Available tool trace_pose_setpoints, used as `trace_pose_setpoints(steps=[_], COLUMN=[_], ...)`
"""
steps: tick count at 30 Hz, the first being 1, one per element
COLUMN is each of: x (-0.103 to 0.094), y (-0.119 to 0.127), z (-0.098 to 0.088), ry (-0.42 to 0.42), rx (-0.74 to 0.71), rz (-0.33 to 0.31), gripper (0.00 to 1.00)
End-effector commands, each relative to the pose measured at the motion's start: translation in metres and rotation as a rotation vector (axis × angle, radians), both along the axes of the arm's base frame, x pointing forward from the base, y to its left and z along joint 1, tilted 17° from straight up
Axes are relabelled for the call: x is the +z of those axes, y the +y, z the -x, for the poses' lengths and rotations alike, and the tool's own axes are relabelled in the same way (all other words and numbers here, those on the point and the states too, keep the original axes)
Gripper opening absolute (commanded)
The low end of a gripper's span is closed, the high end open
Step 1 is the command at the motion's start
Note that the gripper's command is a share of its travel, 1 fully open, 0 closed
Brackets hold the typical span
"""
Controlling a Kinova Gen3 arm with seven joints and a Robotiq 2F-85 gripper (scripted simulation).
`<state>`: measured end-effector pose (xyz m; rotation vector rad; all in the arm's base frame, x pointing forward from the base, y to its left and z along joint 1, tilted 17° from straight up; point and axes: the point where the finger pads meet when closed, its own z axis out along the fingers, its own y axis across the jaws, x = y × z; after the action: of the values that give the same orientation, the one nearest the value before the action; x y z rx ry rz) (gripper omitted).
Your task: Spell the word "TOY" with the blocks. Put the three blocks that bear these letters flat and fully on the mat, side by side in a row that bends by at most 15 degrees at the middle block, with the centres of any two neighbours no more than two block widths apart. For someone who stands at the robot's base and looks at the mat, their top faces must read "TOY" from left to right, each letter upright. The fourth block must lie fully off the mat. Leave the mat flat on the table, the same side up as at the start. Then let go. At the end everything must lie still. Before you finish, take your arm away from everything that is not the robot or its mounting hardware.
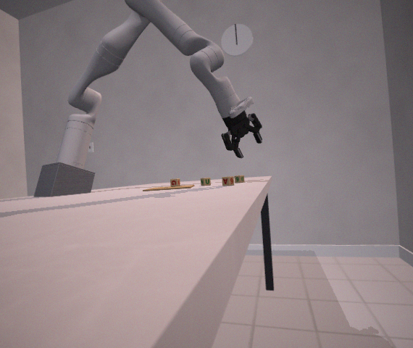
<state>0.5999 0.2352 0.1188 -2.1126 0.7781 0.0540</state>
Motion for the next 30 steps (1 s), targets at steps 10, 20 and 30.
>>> trace_pose_setpoints(steps=[10,20,30], x=[-0.035,-0.053,-0.057], y=[-0.057,-0.111,-0.138], z=[0.017,0.024,0.026], ry=[-0.050,-0.045,-0.036], rx=[0.248,0.352,0.394], rz=[0.314,0.493,0.576], gripper=[1.00,1.00,1.00])
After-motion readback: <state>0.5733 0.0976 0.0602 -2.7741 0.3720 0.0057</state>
